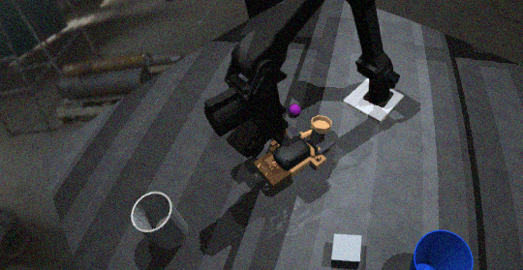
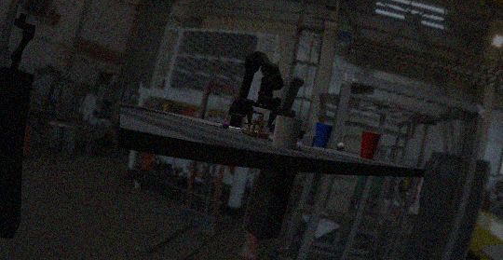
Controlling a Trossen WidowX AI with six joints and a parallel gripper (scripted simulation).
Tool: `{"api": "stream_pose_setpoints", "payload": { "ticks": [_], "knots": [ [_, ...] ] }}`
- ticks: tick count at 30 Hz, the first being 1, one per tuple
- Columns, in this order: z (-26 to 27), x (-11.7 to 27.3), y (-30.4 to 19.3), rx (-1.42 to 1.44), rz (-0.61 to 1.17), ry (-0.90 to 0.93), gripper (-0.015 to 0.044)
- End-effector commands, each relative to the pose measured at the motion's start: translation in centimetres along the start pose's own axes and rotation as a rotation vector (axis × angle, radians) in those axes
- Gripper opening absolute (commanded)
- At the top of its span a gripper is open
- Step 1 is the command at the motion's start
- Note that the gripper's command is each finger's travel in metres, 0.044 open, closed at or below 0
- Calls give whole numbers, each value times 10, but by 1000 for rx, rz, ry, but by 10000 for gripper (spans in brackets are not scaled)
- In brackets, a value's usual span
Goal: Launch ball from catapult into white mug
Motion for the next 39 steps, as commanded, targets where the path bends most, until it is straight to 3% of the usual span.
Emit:
{"api": "stream_pose_setpoints", "payload": {
  "ticks": [1, 9, 20, 26, 30, 39],
  "knots": [
    [0, -8, -2, 4, 6, 0, 440],
    [0, -16, -3, 4, 6, 0, 440],
    [0, -13, -1, 0, 2, 0, 151],
    [0, -13, -1, 0, 2, 0, 111],
    [0, 25, 0, 0, 3, 0, 6],
    [0, 31, 0, 0, 5, 0, 0]
  ]
}}
Point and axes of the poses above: the point midway between the two fingers, 35 mm back from their tips, its own x axis back along the fingers, its own z axis across the jaws, y = z × x, the point moved 2 cm from there along x, back along the fingers, and after that the axes turned 6 degrees about -x, right-handed, at the moved point
